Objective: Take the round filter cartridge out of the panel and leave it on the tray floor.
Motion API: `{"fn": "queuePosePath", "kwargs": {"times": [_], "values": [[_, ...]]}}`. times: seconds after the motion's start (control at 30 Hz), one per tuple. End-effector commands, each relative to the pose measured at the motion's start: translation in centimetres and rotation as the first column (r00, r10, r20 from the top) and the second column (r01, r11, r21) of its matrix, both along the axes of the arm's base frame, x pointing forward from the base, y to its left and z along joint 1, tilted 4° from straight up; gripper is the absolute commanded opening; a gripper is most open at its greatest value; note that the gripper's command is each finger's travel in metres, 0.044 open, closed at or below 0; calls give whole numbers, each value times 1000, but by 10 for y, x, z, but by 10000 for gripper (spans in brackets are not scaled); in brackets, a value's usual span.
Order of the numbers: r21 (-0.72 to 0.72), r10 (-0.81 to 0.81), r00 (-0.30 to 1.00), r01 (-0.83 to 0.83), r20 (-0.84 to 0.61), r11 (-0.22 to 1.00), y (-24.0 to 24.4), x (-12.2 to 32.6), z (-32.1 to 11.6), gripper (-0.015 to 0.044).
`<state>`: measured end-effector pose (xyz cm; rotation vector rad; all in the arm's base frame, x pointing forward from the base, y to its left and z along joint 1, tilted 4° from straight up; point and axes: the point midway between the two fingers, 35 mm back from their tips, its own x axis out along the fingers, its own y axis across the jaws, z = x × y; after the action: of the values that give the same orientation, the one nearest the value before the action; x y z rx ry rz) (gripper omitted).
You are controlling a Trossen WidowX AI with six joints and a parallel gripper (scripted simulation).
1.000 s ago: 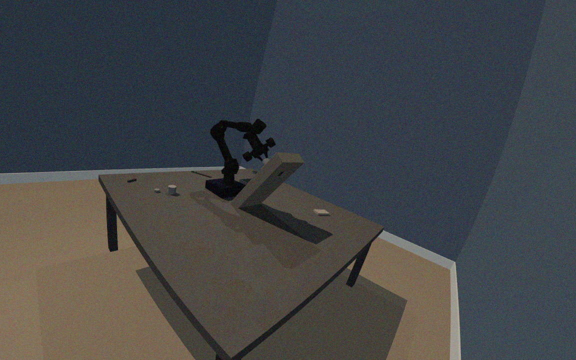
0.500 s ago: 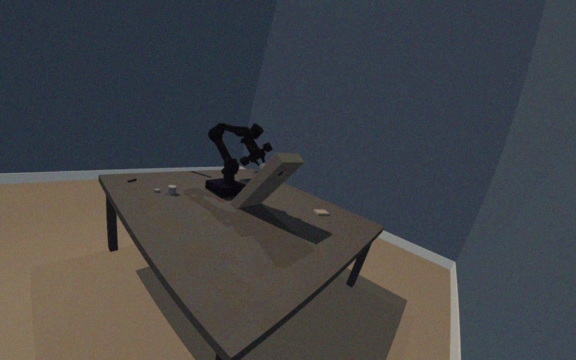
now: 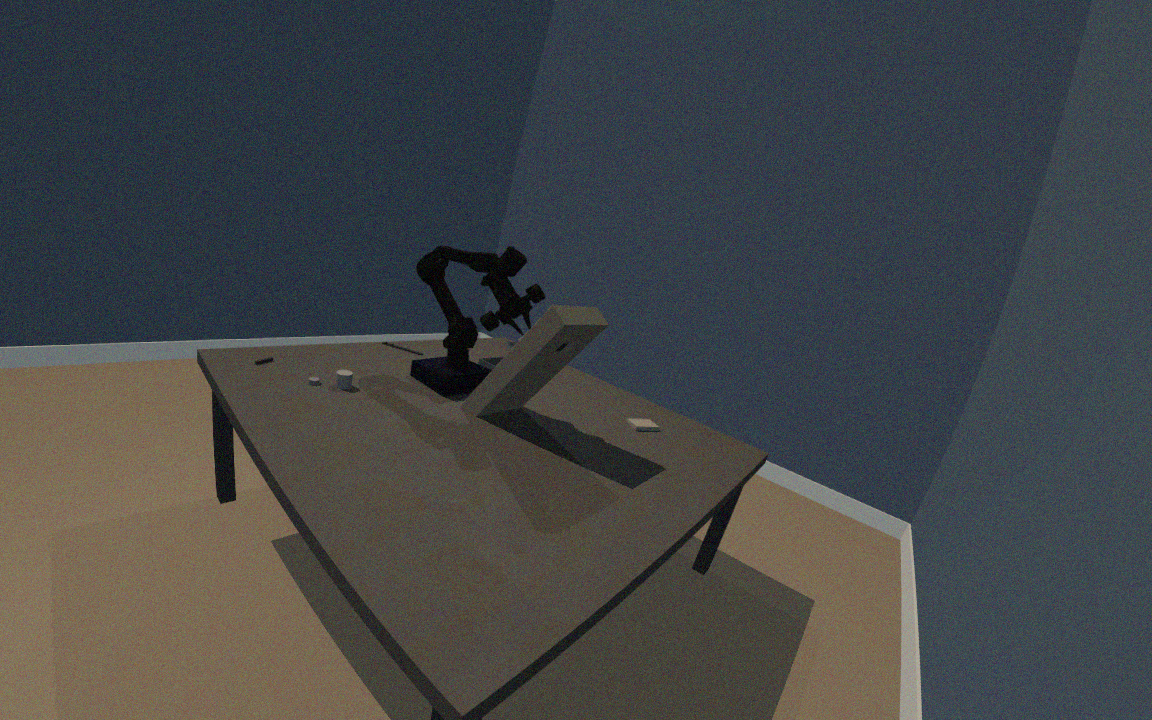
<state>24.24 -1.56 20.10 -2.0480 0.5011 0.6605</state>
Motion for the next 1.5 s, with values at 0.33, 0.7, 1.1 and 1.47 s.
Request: {"fn": "queuePosePath", "kwargs": {"times": [0.33, 0.7, 1.1, 1.47], "values": [[1, -8, 1000, 8, 23, 1000, -2, 37, 75, 185], [52, -46, 999, 45, 20, 998, 1, 34, 130, 369], [637, -635, 661, 698, -399, 326, 3, 14, 63, 305], [547, -660, 178, 732, -729, -406, 5, -7, 20, 305]]}}
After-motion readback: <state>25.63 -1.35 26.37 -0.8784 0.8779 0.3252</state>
